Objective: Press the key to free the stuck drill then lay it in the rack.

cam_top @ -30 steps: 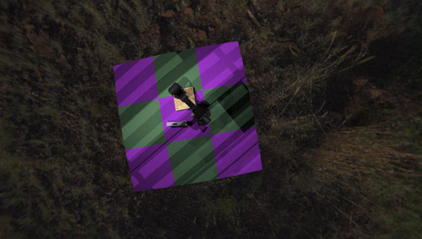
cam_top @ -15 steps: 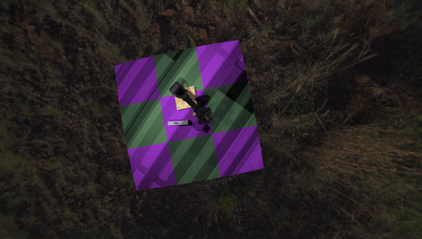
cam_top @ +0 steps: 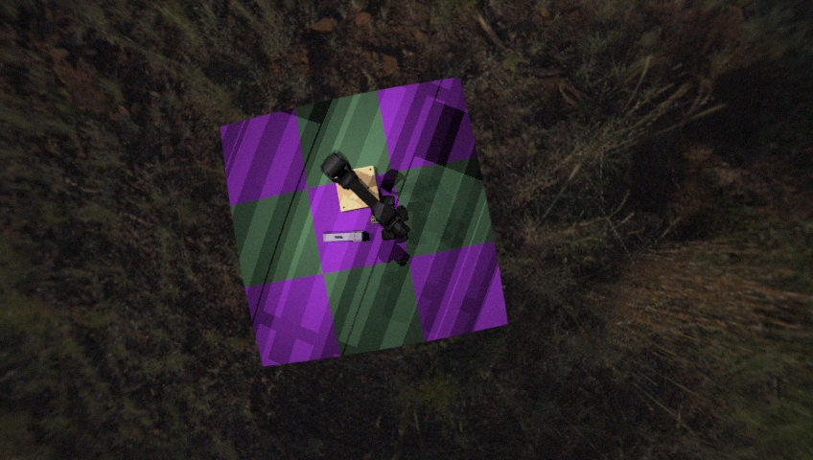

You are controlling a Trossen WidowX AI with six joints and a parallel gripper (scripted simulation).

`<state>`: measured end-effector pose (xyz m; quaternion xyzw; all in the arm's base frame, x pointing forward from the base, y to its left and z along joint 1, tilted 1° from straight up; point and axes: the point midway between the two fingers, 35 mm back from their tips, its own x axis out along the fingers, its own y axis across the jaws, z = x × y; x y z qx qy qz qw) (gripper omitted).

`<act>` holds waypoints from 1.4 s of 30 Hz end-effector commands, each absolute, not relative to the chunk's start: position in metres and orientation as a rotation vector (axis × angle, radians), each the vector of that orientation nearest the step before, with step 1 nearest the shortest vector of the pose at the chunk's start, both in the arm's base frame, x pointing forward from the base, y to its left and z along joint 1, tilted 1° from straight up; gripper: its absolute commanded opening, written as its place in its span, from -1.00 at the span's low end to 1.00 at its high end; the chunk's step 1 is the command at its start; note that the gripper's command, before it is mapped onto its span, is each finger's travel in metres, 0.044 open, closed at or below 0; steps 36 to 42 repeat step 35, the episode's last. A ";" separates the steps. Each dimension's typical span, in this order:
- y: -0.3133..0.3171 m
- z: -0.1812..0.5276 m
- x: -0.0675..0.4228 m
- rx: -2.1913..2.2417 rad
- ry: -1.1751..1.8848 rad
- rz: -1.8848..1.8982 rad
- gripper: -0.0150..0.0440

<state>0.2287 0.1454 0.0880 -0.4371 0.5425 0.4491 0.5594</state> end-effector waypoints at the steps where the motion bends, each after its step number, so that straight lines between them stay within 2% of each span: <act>1: 0.148 0.088 0.229 -1.024 1.271 1.056 1.00; 10: 0.260 0.095 0.233 -0.600 0.877 1.047 1.00; 19: 0.350 0.150 0.179 -0.095 0.600 1.271 1.00; 27: 0.375 0.199 0.116 0.229 0.500 1.511 1.00; 35: 0.365 0.247 0.040 0.519 0.463 1.807 1.00; 42: 0.365 0.247 0.040 0.519 0.463 1.807 1.00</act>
